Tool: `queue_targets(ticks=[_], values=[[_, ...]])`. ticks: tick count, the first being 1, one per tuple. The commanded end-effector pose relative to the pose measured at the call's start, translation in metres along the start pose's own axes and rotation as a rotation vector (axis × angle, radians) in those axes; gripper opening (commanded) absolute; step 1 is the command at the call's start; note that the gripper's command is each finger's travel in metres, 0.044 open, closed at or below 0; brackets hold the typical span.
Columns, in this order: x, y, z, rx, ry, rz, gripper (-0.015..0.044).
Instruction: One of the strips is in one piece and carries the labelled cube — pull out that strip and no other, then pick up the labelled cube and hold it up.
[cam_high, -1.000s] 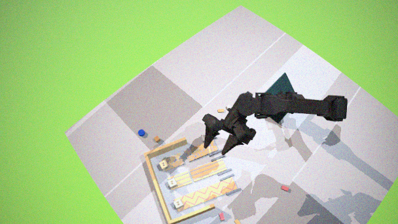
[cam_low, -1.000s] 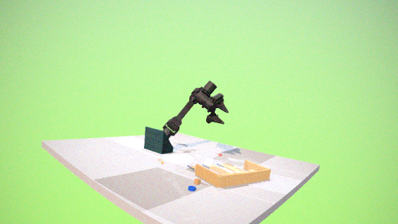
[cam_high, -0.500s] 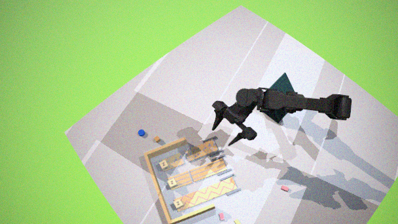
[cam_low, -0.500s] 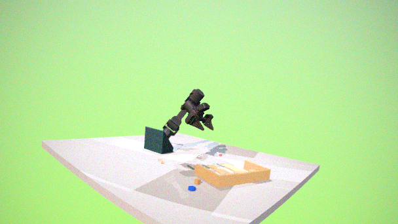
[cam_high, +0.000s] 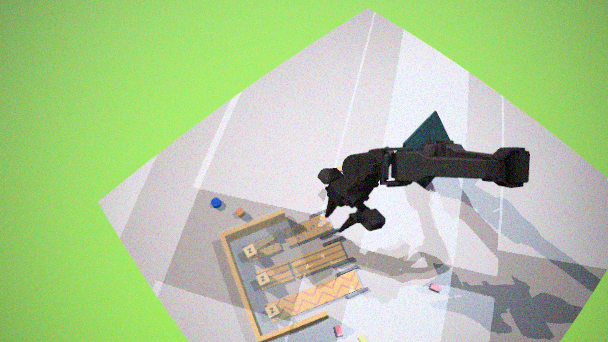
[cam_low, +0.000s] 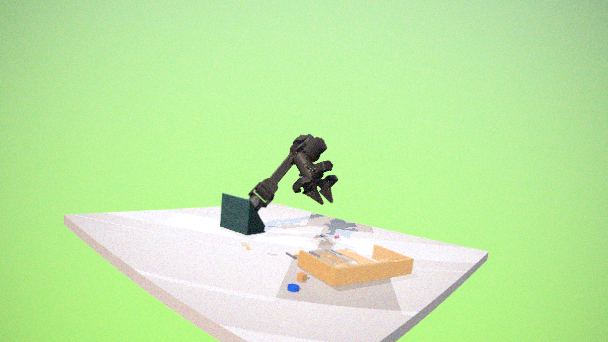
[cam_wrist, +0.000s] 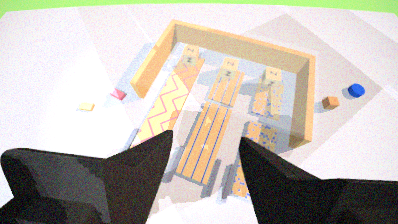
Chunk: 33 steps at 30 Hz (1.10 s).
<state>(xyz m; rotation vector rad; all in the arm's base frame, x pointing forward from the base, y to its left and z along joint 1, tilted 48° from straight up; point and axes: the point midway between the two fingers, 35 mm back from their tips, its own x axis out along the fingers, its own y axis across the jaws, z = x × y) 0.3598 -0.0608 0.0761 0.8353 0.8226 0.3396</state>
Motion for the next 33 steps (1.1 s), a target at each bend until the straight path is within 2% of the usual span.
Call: queue_targets(ticks=[1,6,7,18,33], values=[[0.027,0.012,0.005,0.058,0.136,-0.011,0.0138],[0.059,0.036,0.004,0.126,0.325,-0.034,0.0006],[0.065,0.041,0.003,0.138,0.363,-0.041,0.0000],[0.113,0.104,-0.033,0.234,0.763,-0.151,0.0000],[0.121,0.102,-0.041,0.235,0.769,-0.154,0.0000]])
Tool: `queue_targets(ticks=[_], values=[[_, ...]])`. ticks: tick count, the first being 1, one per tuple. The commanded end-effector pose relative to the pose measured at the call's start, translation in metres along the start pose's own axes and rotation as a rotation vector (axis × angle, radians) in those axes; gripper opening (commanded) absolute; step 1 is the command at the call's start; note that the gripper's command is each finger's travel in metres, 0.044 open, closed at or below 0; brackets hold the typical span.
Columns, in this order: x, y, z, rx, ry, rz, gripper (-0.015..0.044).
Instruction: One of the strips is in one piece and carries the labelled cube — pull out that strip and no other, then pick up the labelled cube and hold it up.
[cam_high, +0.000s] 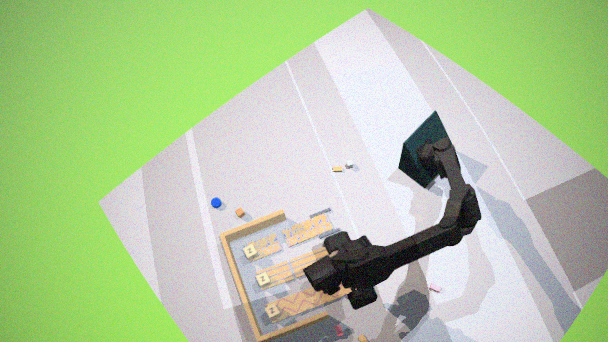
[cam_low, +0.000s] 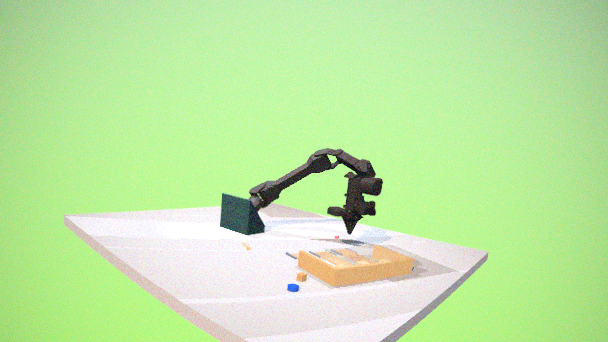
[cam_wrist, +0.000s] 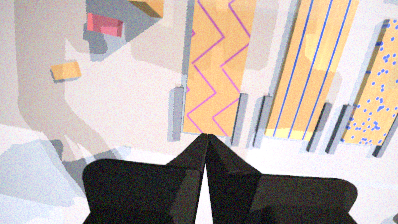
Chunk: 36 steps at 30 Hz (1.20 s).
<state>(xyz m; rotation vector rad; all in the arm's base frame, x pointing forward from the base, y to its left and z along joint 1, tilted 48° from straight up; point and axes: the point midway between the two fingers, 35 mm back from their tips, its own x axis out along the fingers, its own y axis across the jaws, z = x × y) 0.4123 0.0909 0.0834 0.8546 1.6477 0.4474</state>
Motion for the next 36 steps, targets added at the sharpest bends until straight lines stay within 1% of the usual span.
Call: queue_targets(ticks=[1,36], values=[[0.008,-0.003,0.001,0.009,0.006,-0.007,0.0000],[0.065,-0.005,-0.002,0.009,0.008,-0.003,0.0000]])
